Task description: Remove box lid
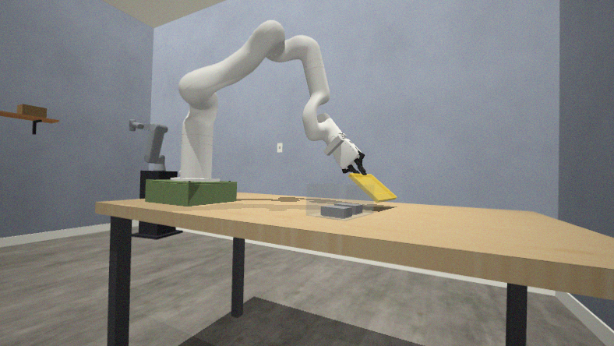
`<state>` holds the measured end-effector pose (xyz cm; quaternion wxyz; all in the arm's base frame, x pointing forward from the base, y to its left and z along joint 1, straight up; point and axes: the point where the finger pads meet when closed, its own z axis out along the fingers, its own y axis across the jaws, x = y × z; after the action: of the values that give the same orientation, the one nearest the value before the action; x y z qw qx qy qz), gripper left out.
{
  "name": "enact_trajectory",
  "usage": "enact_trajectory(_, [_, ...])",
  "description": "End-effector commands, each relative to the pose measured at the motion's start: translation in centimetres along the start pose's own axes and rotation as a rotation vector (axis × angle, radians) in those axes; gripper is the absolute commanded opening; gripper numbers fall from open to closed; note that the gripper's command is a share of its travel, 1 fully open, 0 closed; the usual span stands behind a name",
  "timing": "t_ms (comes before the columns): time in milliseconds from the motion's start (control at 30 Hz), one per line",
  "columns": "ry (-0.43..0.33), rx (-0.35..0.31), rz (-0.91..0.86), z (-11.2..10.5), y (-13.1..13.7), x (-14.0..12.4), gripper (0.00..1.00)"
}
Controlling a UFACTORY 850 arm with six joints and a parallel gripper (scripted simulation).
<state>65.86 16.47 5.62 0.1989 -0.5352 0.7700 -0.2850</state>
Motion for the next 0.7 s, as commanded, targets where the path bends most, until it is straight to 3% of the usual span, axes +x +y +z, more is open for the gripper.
enact_trajectory(0, [-0.001, 0.002, 0.001, 0.38, 0.21, -0.07, 0.0])
enact_trajectory(667, [-0.001, 0.002, 0.001, 1.32, 1.01, -0.07, 0.0])
